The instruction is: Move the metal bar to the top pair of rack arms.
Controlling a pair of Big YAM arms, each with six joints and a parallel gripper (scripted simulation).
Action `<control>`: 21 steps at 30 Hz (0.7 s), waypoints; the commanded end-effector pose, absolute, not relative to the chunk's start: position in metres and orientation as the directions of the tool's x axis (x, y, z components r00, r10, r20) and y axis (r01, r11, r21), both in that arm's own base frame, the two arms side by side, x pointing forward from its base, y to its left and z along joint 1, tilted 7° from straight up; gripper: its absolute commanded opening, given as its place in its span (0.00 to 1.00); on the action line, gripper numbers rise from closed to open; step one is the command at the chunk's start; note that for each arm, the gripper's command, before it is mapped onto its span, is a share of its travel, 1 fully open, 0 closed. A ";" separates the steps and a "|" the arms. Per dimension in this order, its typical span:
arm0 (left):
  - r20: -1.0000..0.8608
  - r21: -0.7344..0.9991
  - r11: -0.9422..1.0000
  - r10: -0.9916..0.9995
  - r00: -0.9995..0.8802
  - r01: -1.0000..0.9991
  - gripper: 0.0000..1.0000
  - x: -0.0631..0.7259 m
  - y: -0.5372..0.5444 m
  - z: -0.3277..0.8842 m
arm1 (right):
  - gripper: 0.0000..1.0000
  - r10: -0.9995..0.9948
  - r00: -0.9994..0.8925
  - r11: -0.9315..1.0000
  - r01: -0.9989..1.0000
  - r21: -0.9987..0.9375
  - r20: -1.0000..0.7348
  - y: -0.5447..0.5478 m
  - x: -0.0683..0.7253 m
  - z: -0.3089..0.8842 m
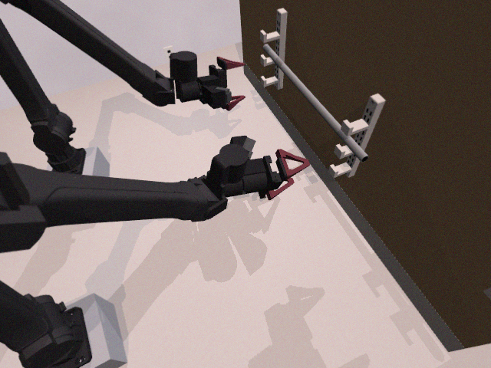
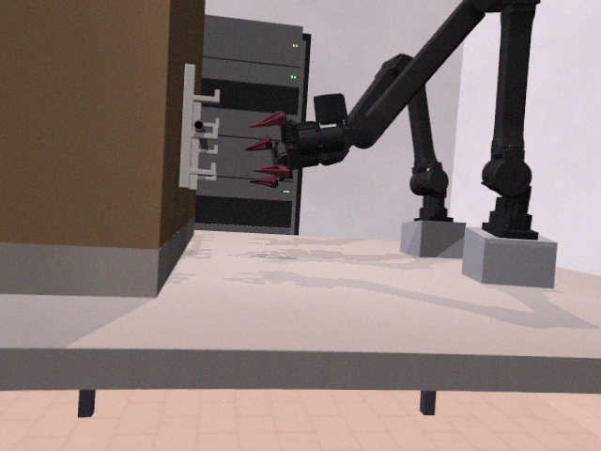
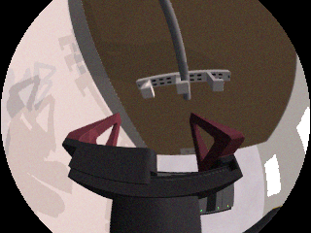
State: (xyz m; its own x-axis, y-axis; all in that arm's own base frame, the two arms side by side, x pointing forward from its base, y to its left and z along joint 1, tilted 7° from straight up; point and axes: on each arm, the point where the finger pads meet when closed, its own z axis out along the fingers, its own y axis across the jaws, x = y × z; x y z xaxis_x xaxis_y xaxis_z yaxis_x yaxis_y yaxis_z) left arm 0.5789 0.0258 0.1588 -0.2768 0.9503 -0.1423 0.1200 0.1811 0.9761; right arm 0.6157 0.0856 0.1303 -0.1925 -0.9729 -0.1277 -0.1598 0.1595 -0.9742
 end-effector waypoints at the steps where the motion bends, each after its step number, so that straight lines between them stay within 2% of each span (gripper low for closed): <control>1: -0.094 0.992 0.112 0.965 -0.246 0.063 1.00 0.598 0.020 0.181 | 1.00 -0.984 -0.146 0.109 -0.074 -0.991 -0.098 0.104 0.639 0.167; 21: 0.102 0.995 -0.103 0.980 -0.172 0.002 1.00 0.622 0.014 0.186 | 1.00 -0.993 -0.057 -0.103 -0.003 -0.995 0.103 0.132 0.671 0.169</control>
